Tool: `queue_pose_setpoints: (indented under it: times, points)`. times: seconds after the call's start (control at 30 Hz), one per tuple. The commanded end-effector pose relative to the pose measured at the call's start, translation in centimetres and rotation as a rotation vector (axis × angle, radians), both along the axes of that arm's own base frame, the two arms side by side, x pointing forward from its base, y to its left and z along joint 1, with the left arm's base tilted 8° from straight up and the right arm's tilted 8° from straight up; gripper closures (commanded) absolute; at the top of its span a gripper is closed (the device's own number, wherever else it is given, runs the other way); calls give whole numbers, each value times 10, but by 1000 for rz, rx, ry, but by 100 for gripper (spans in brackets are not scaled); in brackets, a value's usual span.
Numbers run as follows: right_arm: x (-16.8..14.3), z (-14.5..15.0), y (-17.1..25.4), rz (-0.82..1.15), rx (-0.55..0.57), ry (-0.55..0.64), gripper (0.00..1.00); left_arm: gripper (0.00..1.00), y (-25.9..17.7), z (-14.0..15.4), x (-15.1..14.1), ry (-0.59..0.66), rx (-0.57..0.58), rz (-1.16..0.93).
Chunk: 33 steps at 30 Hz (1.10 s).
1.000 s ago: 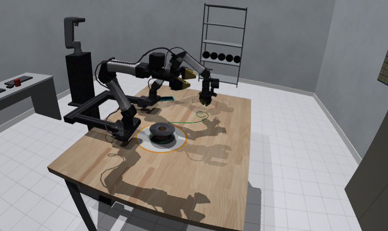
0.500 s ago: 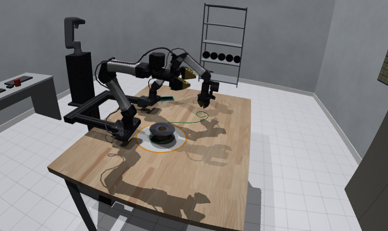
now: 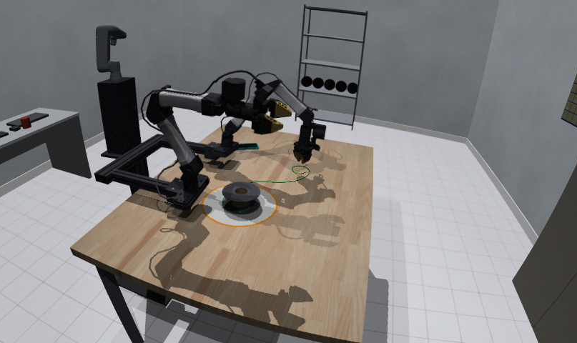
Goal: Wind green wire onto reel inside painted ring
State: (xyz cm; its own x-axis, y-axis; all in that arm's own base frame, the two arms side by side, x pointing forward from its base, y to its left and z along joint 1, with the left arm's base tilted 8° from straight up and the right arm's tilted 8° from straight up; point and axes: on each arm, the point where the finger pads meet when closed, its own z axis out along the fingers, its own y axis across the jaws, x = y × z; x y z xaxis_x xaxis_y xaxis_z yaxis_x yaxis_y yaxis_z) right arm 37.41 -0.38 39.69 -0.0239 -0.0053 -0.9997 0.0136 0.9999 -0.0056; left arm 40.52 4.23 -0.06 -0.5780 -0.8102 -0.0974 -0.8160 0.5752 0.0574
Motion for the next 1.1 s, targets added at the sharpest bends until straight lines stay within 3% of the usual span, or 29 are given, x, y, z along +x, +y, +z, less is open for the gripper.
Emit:
queue_pose_setpoints:
  times: [0.0, 0.63, 1.07]
  points:
    - [1, 5, 4, 14, 5, -24, 0, 70, 4, -5, 19, -45, 13, 2]
    - [1, 5, 4, 14, 5, -24, 0, 70, 12, -54, 35, -45, 13, 2]
    - [1, 5, 4, 14, 5, -24, 0, 70, 12, -62, 28, -45, 13, 2]
